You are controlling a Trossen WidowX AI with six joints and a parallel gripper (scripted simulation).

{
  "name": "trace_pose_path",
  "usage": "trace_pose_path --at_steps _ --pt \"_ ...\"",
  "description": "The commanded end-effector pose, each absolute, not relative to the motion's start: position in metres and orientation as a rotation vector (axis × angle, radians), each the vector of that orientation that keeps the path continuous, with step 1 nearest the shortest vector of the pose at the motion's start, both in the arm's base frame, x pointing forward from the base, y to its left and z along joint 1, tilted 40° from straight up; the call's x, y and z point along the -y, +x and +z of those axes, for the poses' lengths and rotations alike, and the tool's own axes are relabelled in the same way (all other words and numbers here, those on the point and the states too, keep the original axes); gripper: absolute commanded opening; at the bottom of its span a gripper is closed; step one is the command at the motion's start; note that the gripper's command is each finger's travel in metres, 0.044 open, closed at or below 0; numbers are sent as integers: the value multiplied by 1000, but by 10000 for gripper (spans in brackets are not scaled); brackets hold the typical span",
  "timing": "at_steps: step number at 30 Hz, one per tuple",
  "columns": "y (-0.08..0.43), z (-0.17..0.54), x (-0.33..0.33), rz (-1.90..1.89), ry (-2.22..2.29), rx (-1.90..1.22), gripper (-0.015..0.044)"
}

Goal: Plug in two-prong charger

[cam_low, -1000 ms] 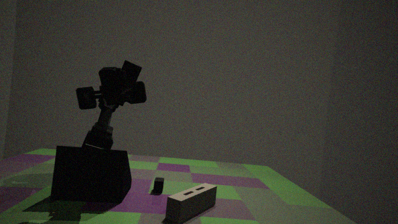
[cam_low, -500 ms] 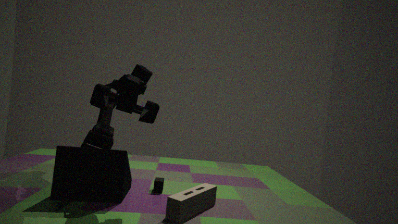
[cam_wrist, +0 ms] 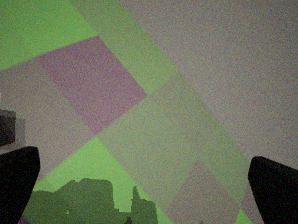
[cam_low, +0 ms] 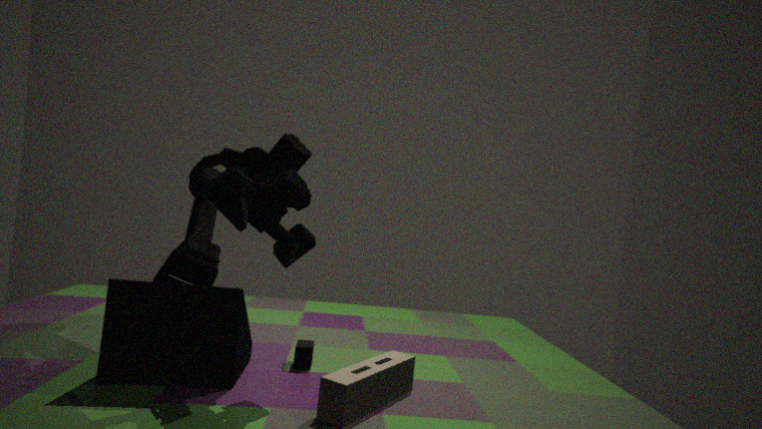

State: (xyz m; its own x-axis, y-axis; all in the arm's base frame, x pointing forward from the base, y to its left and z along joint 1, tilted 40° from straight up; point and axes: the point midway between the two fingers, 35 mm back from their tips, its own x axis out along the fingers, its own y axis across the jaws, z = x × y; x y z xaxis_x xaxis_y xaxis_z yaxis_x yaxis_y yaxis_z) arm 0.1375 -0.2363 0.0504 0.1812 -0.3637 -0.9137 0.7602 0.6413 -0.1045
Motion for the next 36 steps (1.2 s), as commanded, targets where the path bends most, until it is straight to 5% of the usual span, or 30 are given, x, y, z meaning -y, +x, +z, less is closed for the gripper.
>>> trace_pose_path --at_steps 1,36 --pt "147 46 227 -705 363 -1186 440" --pt "209 36 127 405 -224 -1266 440"
